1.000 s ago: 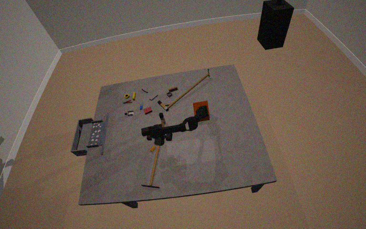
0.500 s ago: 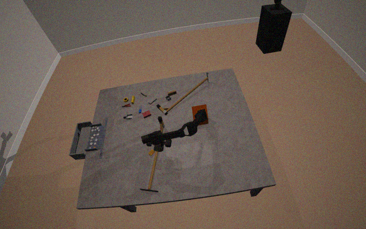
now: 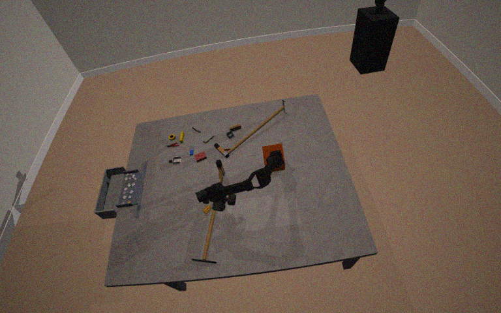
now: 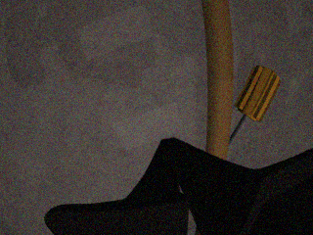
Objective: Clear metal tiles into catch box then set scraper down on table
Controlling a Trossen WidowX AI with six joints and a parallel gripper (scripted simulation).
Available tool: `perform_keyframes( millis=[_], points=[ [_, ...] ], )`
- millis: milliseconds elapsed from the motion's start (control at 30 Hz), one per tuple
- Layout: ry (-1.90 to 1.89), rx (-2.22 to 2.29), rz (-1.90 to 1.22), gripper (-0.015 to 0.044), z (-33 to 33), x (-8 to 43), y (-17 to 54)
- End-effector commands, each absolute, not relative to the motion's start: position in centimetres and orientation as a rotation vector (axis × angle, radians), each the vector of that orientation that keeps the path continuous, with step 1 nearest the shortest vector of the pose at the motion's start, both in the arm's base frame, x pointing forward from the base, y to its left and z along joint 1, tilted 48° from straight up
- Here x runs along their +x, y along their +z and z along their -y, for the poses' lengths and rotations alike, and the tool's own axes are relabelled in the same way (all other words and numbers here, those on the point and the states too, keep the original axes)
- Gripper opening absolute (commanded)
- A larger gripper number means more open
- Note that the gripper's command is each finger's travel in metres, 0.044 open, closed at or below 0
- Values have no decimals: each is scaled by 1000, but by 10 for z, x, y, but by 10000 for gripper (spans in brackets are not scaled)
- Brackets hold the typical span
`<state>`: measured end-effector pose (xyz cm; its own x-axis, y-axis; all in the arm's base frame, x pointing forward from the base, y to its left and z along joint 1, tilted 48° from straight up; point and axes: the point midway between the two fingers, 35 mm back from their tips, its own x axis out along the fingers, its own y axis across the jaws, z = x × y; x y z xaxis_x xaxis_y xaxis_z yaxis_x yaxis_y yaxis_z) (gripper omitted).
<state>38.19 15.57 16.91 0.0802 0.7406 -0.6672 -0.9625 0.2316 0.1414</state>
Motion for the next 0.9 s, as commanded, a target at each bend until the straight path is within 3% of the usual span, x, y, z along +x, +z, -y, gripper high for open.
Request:
perform_keyframes(
  millis=[0, 867],
  points=[
    [1320, -377, -724, 0, -163, 380, 163],
    [1319, -359, -724, 0, -190, 385, 142]
  ],
)
